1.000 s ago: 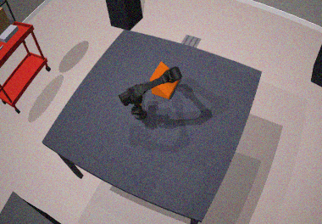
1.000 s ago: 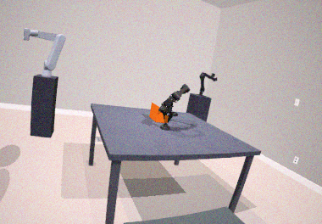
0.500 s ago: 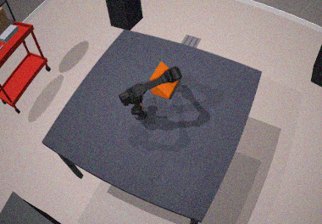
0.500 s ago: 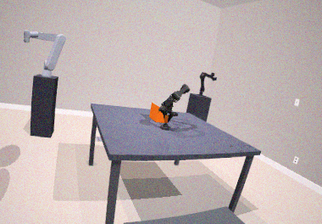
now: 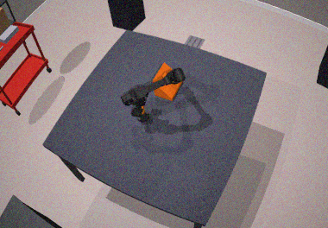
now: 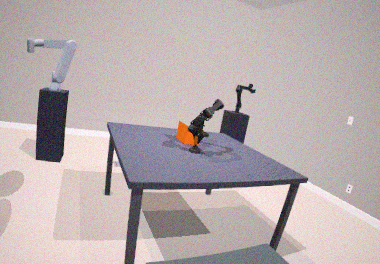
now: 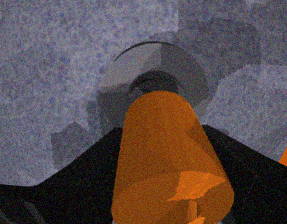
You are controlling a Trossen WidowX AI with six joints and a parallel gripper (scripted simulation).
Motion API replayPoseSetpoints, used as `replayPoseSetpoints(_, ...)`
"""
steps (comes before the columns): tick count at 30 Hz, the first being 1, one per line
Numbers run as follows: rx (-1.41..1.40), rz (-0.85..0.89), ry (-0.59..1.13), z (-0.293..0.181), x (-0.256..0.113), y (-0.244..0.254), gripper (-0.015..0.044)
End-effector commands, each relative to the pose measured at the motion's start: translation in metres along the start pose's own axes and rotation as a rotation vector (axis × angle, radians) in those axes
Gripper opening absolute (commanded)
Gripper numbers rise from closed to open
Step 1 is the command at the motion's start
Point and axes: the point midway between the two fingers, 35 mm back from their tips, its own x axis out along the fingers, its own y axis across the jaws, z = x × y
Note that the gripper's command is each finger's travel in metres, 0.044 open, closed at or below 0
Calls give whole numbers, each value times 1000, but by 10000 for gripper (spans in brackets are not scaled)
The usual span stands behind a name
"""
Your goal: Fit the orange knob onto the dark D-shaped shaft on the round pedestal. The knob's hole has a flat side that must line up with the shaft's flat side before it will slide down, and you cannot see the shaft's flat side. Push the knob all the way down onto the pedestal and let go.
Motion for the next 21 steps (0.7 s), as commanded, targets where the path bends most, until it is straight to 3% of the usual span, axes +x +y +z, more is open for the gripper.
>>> replayPoseSetpoints(1, 11, 1, 0, 0, 0, -1, 0)
replayPoseSetpoints(21, 65, 1, 0, 0, -3, 1, 0)
